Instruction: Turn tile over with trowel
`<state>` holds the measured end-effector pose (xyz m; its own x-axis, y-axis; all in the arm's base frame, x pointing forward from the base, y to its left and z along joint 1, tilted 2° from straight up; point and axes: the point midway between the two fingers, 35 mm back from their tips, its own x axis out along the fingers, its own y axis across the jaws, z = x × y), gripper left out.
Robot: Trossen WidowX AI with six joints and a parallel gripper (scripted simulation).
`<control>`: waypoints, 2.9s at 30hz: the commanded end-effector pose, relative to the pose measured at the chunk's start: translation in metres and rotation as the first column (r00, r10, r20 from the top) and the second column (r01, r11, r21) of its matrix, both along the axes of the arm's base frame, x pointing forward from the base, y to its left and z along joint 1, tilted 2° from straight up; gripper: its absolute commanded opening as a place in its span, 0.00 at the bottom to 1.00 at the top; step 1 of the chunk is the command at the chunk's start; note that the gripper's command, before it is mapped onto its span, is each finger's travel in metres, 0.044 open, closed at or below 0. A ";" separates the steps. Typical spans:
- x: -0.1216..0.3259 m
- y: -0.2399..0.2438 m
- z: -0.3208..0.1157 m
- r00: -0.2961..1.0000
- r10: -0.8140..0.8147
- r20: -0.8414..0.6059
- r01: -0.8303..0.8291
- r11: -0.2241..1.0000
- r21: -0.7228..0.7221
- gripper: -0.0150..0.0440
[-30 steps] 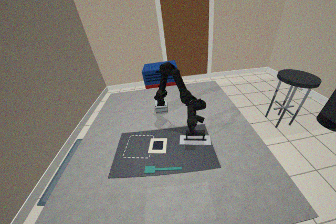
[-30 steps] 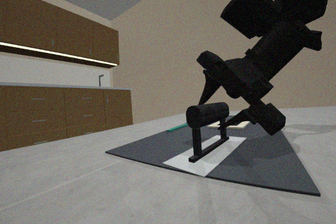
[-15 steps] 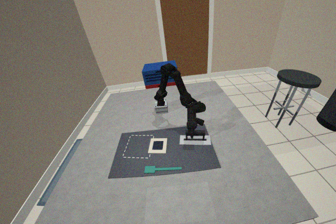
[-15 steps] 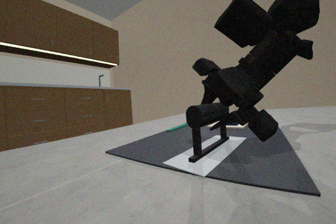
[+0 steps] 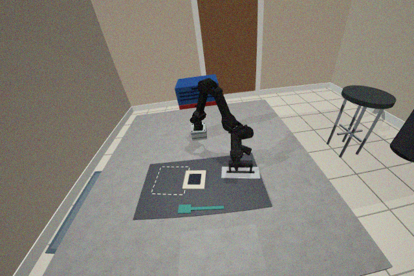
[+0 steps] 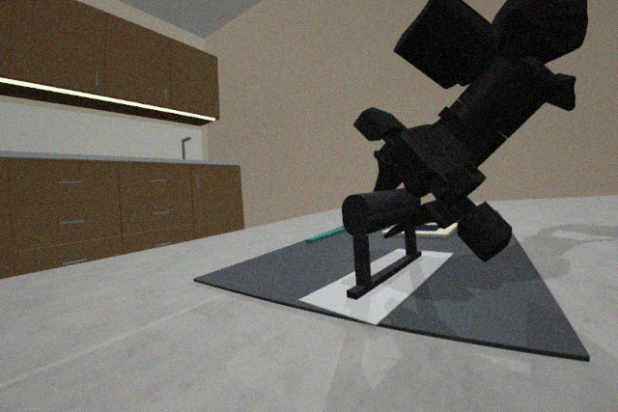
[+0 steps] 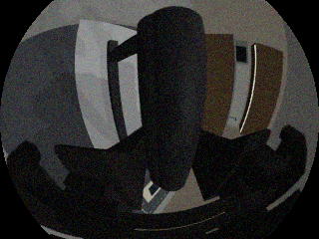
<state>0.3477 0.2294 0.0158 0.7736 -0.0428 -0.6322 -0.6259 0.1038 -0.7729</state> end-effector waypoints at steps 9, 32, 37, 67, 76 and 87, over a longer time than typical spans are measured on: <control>0.001 0.001 0.016 1.000 0.003 -0.001 -0.003 1.000 0.001 0.25; 0.029 -0.054 0.048 0.999 0.032 -0.004 -0.032 0.997 0.067 0.25; 0.039 -0.078 0.046 0.999 0.052 0.014 -0.053 0.994 0.091 0.25; 0.040 -0.080 0.011 0.998 0.054 0.017 -0.056 0.994 0.093 0.25; 0.040 -0.084 0.005 0.998 0.054 0.016 -0.056 0.994 0.093 0.25; 0.041 -0.102 0.004 0.998 0.054 0.015 -0.055 0.994 0.091 0.25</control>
